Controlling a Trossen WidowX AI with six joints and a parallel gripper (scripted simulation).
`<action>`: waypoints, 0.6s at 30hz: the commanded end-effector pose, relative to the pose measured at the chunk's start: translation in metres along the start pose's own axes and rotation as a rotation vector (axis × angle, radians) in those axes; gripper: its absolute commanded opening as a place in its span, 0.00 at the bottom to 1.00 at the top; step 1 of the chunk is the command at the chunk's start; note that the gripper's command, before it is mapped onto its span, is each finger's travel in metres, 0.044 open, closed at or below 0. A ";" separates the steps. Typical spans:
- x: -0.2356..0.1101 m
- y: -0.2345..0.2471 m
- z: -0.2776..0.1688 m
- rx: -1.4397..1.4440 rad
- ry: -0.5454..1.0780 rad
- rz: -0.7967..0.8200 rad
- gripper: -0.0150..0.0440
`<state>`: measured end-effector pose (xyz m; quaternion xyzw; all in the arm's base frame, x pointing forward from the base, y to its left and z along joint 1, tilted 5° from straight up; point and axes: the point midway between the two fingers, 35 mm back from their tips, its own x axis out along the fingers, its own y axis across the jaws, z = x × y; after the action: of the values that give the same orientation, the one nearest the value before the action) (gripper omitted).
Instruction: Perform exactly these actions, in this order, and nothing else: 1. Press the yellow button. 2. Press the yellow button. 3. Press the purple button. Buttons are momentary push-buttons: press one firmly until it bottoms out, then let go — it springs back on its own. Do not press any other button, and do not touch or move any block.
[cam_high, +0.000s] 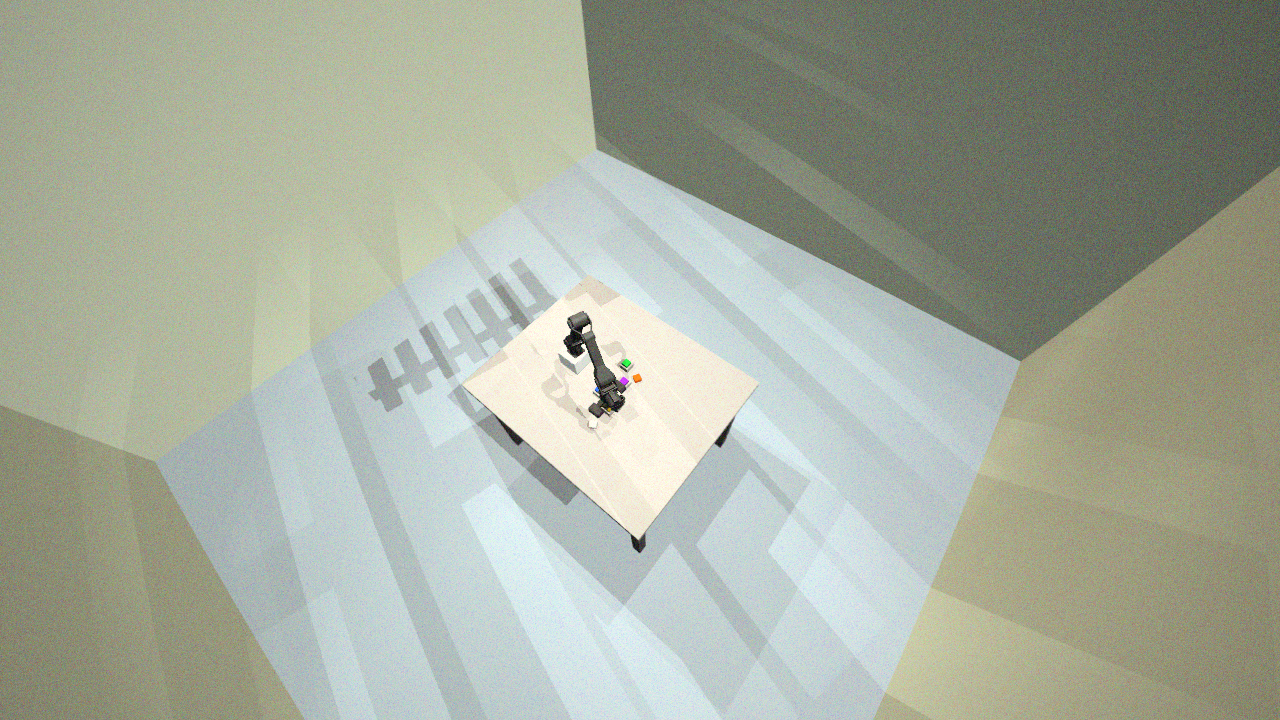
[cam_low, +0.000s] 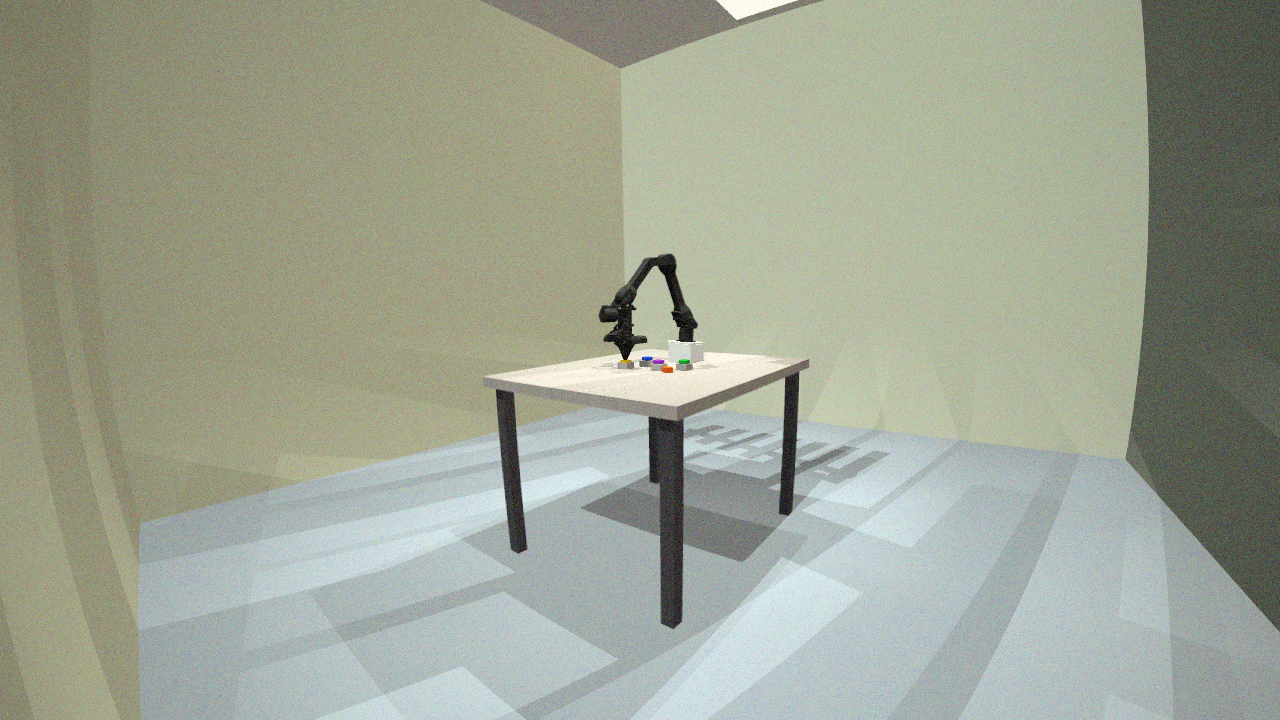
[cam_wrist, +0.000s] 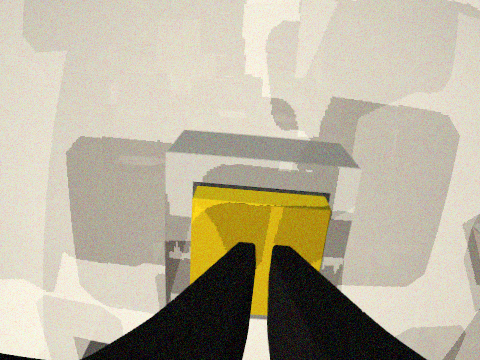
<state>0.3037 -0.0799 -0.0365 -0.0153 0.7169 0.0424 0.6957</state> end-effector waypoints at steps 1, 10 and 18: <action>0.002 0.001 -0.001 0.002 0.005 0.006 0.29; 0.002 0.001 -0.001 0.002 0.005 0.006 0.29; -0.031 0.001 0.000 0.002 0.005 0.006 0.29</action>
<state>0.3039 -0.0806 -0.0113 -0.0134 0.7202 0.0427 0.6923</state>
